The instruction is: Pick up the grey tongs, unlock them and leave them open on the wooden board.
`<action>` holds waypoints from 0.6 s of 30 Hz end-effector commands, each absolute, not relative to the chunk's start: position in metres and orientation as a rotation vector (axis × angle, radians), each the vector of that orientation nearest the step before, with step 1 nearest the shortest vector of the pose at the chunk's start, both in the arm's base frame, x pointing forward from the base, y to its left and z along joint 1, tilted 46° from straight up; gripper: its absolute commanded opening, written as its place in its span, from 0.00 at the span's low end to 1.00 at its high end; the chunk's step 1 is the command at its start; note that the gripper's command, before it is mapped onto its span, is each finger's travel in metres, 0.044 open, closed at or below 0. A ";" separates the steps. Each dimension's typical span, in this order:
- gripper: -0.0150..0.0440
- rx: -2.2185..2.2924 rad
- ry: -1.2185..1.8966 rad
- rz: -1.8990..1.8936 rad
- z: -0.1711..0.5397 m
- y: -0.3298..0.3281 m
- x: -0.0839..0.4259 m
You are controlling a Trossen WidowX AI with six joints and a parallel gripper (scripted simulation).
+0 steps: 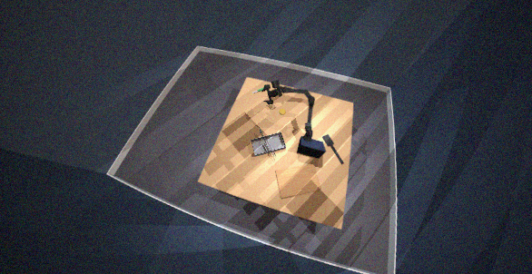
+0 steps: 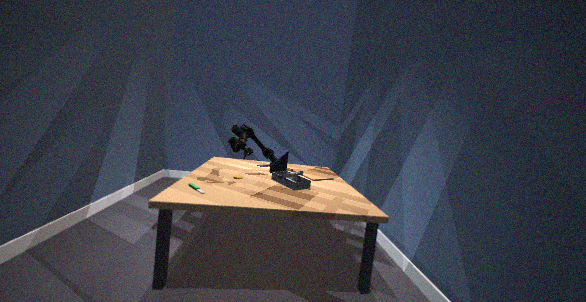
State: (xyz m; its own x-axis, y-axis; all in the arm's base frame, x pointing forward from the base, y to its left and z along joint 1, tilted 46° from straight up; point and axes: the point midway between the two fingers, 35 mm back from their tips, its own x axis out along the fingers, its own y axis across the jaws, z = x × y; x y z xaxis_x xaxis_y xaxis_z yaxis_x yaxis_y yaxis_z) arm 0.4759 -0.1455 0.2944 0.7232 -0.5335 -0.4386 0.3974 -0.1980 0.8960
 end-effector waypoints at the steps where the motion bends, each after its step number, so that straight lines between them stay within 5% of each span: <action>1: 1.00 1.447 0.079 -0.934 0.236 -0.114 0.488; 10: 1.00 1.063 0.538 -1.111 0.098 -0.029 0.478; 18: 1.00 0.523 0.920 -1.188 -0.012 0.042 0.418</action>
State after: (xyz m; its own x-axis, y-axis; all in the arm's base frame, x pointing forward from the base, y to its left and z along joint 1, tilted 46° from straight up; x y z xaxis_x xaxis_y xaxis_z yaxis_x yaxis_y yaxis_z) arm 0.4456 0.0193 0.0270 0.2015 -0.4934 -0.8462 0.9691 0.2257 0.0991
